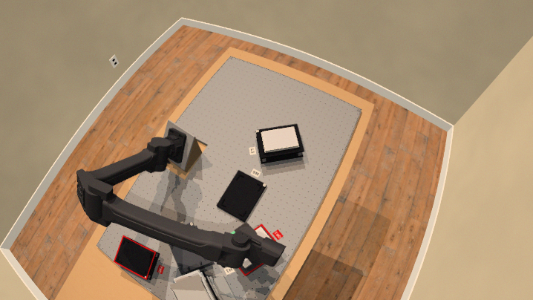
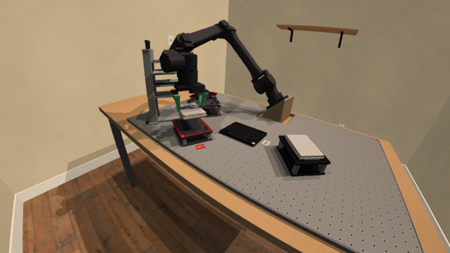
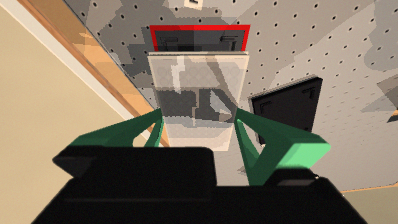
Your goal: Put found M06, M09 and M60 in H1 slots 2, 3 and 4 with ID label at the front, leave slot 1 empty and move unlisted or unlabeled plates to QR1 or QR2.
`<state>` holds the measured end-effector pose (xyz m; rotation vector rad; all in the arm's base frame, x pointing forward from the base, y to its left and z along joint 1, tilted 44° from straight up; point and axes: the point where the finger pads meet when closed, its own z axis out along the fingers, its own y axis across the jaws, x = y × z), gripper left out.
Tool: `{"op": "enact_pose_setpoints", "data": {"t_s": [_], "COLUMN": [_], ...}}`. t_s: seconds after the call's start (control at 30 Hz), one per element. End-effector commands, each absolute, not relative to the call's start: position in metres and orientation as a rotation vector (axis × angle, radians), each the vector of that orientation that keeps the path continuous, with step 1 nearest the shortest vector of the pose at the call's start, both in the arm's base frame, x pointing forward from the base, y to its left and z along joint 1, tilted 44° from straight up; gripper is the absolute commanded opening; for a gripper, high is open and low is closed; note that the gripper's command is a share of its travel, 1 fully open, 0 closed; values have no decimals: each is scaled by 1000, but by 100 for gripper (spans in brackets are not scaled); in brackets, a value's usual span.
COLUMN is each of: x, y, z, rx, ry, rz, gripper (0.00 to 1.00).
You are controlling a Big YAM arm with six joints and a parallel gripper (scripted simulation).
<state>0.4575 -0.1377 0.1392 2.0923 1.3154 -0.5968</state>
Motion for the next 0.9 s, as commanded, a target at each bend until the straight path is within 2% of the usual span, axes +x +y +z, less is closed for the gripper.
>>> {"op": "enact_pose_setpoints", "data": {"t_s": [0.0, 0.87], "x": [457, 454], "y": [-150, -162], "z": [131, 121], "rx": [2097, 2097], "ry": [1312, 1312], "rz": [-621, -622], "gripper": [86, 86]}}
